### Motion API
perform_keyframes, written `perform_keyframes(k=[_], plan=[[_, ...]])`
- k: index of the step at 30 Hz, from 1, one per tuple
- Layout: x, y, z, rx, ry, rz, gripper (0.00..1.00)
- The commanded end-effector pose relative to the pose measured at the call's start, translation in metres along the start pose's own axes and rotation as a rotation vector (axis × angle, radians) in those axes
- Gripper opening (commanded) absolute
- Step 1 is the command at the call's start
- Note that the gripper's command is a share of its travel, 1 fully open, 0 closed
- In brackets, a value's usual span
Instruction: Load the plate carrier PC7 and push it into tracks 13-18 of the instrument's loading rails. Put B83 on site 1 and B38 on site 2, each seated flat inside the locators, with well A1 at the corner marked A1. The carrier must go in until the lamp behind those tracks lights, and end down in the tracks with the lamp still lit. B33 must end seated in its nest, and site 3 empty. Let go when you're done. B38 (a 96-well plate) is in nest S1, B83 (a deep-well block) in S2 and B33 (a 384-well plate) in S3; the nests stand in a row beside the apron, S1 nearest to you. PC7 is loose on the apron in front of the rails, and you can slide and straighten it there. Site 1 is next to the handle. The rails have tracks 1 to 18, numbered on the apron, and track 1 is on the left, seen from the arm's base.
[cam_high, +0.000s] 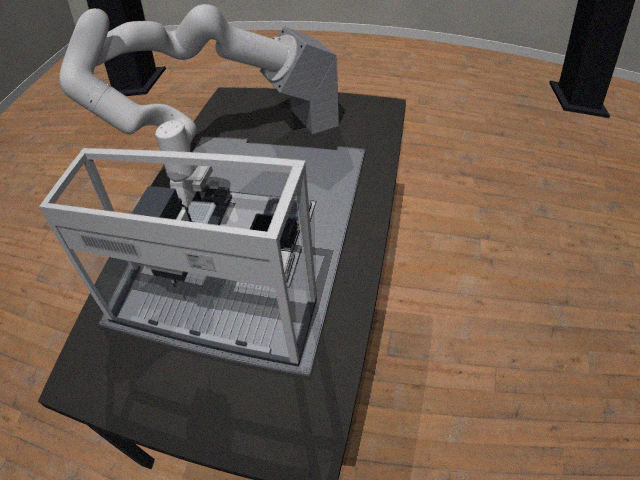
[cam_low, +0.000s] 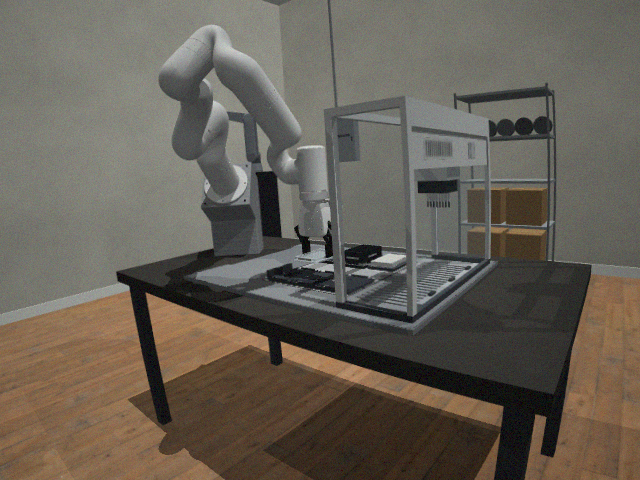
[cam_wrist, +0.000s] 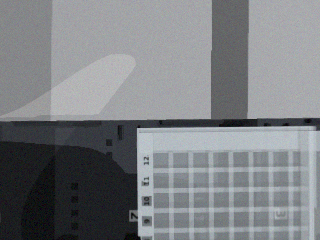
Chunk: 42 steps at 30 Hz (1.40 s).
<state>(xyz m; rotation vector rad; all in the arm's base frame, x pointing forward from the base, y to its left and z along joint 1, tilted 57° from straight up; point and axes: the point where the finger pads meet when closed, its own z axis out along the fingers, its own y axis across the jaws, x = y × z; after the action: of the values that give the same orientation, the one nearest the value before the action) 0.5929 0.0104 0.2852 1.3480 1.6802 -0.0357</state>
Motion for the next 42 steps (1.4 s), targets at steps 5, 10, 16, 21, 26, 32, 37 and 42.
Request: perform_keyframes(k=[5, 10, 16, 21, 26, 32, 37, 42], plan=[[0.0, 0.001, 0.014, -0.001, 0.0, 0.0, 0.0], [0.0, 0.001, 0.022, -0.001, 0.0, 0.0, 0.0], [0.0, 0.001, 0.029, -0.001, 0.0, 0.0, 0.0], [0.0, 0.001, 0.037, -0.001, 0.0, 0.0, 0.0], [0.0, 0.001, 0.045, -0.001, 0.0, 0.0, 0.0], [0.0, 0.001, 0.049, -0.001, 0.0, 0.0, 0.0], [0.0, 0.001, 0.049, -0.001, 0.0, 0.0, 0.0], [0.0, 0.001, 0.049, -0.001, 0.0, 0.0, 0.0]])
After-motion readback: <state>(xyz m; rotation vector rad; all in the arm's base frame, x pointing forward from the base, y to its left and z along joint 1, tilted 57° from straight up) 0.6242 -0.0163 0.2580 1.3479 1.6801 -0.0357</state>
